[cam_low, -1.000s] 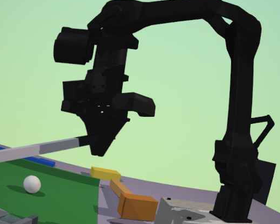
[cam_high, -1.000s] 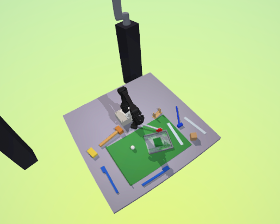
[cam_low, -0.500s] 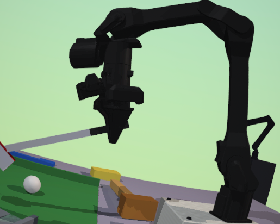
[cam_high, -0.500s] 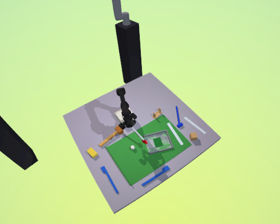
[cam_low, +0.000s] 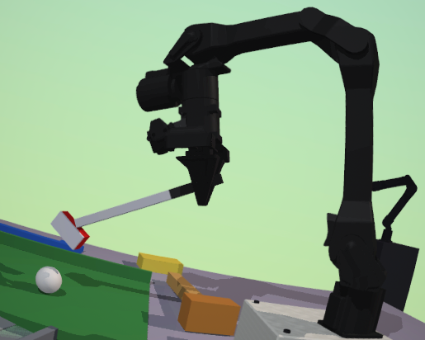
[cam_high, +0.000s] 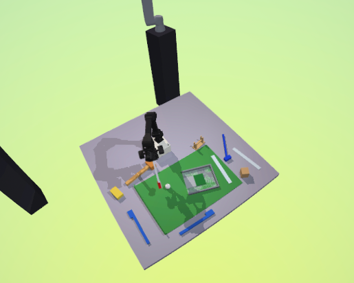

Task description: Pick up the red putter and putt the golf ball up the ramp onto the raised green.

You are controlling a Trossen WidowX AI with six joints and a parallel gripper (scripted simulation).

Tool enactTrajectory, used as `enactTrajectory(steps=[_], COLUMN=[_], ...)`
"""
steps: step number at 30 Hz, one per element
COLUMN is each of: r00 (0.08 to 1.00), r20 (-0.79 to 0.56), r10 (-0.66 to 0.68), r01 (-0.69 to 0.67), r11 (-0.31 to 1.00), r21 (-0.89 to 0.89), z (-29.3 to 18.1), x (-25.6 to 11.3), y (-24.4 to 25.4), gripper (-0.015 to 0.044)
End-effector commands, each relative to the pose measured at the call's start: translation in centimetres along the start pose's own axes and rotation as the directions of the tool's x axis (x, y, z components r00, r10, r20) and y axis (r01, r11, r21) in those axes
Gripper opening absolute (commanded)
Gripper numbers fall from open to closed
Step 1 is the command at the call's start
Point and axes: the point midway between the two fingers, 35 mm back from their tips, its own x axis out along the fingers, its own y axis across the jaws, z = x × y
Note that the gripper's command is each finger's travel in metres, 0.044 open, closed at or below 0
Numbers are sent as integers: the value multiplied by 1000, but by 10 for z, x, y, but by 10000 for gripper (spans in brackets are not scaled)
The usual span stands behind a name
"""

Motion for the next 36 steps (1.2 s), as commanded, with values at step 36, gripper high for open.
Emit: enactTrajectory(steps=[36], r00=[1000], r20=[-1], r10=[-3], r01=[3], r11=[999], r21=[35], z=[16], x=[64], y=[-5], gripper=[0])
